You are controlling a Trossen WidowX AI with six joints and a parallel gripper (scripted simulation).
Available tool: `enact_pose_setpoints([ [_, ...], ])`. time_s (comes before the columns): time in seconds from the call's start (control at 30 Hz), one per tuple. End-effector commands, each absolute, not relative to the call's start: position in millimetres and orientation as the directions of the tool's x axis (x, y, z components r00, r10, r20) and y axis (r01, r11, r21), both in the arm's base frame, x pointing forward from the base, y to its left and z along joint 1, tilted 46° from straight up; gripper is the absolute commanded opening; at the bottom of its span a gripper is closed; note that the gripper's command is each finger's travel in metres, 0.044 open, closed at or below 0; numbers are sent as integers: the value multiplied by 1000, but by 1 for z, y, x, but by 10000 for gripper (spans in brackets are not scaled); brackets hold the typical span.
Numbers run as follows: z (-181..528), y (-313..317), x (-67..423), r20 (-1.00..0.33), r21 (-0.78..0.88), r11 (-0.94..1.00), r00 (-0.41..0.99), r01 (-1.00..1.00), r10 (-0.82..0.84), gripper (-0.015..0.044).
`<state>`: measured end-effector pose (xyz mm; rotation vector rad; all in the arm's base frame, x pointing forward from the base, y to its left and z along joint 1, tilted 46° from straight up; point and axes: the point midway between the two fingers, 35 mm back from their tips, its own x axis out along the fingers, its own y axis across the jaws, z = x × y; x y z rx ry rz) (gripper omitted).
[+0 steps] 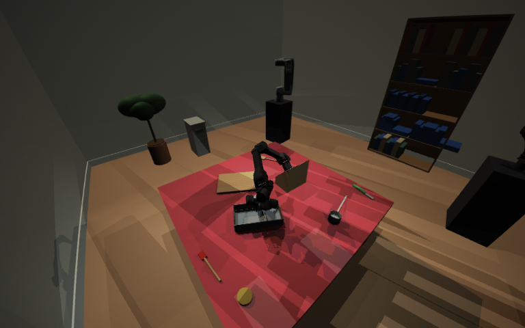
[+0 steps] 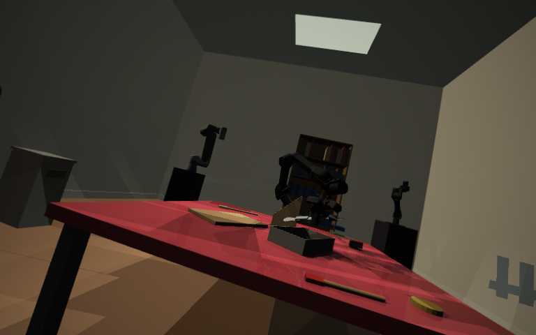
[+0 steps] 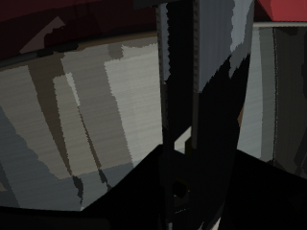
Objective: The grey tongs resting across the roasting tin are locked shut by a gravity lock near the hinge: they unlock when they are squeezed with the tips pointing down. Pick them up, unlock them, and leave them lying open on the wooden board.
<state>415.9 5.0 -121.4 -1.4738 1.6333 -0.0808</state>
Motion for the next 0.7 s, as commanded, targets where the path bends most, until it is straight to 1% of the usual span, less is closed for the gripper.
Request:
enact_pose_setpoints([
  [0.0,-121,9,419,-598,-575,357,81,-737,-797,-150],
  [0.5,-117,11,410,-699,-484,614,-146,-623,-700,-150],
  [0.67,-116,11,409,-702,-480,625,-157,-616,-695,-150],
])
